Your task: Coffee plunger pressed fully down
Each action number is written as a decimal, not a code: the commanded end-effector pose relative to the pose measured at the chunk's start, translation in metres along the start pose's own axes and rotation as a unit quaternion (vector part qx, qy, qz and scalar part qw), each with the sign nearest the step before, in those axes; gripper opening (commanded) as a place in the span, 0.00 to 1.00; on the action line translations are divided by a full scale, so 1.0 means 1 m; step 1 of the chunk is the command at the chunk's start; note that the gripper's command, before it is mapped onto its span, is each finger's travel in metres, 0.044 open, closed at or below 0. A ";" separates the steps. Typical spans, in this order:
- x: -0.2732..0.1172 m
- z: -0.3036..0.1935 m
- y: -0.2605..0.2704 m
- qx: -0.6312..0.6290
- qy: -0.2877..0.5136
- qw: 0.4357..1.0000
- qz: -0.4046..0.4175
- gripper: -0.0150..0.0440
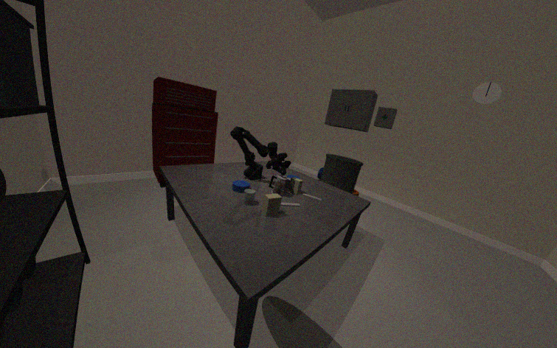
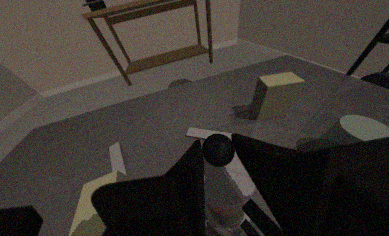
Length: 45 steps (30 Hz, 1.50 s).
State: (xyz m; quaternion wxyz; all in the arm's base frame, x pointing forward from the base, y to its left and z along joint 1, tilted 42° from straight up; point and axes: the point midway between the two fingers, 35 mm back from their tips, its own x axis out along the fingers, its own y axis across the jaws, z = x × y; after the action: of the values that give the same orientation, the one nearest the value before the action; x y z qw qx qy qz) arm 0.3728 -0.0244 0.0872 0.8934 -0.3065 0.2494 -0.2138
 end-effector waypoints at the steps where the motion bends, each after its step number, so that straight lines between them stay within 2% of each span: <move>1: 0.000 0.000 0.000 0.000 0.000 1.000 0.000 0.46; 9: 0.000 0.000 0.000 0.000 0.000 1.000 0.000 0.46; 21: 0.000 0.000 0.000 0.000 0.000 1.000 0.000 0.99; 27: -0.007 0.008 0.001 0.003 0.003 1.000 0.001 1.00; 34: -0.060 0.053 -0.007 -0.003 0.011 1.000 -0.001 1.00; 45: -0.062 0.052 -0.006 -0.004 0.010 1.000 -0.001 1.00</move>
State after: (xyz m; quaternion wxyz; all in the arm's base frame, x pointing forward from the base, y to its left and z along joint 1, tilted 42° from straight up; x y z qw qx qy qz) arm 0.3532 0.0258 0.1429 0.8882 -0.3102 0.2622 -0.2148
